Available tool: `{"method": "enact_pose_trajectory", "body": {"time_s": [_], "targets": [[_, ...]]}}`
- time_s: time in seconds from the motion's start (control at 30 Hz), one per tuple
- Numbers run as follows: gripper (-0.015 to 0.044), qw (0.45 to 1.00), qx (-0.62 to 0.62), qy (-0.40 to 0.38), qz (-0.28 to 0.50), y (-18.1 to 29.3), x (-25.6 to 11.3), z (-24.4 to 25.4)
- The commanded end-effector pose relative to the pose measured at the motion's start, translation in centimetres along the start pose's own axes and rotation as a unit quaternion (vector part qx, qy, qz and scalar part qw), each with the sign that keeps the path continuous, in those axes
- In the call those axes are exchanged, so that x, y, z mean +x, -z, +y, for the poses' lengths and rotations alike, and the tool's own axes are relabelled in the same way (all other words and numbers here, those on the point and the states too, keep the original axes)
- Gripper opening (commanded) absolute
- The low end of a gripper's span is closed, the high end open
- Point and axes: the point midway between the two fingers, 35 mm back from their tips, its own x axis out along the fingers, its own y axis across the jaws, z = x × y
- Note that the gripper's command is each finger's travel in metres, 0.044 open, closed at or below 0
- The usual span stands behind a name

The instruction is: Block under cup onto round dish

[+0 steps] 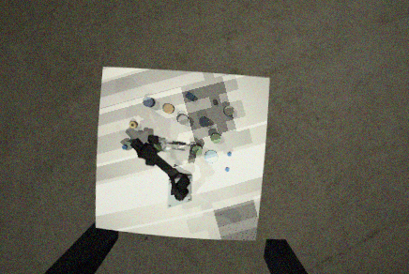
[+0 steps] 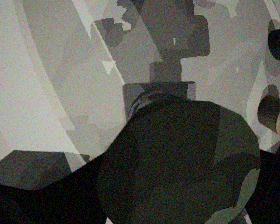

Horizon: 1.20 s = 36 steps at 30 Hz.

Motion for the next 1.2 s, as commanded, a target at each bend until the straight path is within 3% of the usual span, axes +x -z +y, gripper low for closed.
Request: {"method": "enact_pose_trajectory", "body": {"time_s": [0.0, 1.0, 1.17], "targets": [[0.0000, 1.000, 0.000, 0.000, 0.000, 0.0, 0.0, 0.0], [0.0000, 1.000, 0.000, 0.000, 0.000, 0.0, 0.0, 0.0], [0.0000, 1.000, 0.001, 0.002, -0.004, -3.7, 2.6, 2.1]]}}
